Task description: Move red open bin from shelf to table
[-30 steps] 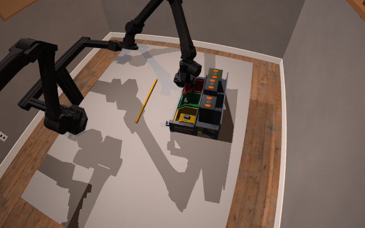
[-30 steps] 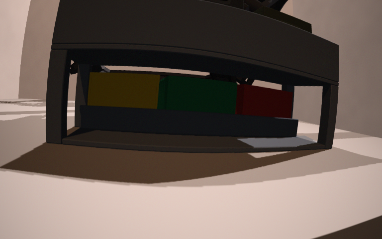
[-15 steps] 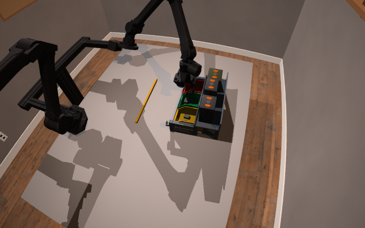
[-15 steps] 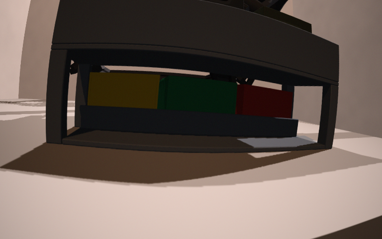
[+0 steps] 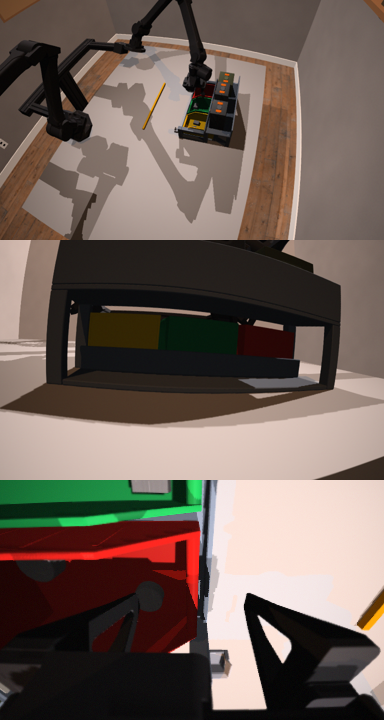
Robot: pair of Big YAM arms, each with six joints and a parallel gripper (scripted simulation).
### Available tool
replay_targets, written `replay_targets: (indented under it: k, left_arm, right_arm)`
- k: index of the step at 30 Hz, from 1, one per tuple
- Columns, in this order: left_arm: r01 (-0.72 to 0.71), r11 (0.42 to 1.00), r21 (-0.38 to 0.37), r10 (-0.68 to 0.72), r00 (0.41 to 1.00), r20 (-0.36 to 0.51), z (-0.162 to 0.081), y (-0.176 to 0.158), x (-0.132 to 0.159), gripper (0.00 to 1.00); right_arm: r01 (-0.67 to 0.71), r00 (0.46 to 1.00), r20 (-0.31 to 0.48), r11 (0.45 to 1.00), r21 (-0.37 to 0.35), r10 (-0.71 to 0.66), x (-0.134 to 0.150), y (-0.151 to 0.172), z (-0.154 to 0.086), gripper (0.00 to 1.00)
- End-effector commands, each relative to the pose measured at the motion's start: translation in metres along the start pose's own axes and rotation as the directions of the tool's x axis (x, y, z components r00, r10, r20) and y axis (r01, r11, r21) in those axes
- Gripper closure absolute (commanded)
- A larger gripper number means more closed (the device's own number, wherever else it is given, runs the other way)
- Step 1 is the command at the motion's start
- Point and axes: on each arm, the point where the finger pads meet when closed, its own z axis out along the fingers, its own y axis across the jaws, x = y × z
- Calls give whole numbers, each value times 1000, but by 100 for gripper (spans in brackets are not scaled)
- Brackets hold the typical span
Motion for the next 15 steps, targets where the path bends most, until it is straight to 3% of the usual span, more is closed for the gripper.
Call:
replay_targets:
  k: [1, 15]
  left_arm:
    - [6, 1000, 2, -6, 1000, -3, 9, 4, 5, 10]
    - [9, 1000, -2, -9, 1000, -1, 13, 6, 6, 10]
  right_arm:
    - [0, 999, 48, 1000, 11, -1, -17, -4, -9, 0]
    - [0, 999, 48, 1000, 11, -1, -17, -4, -9, 0]
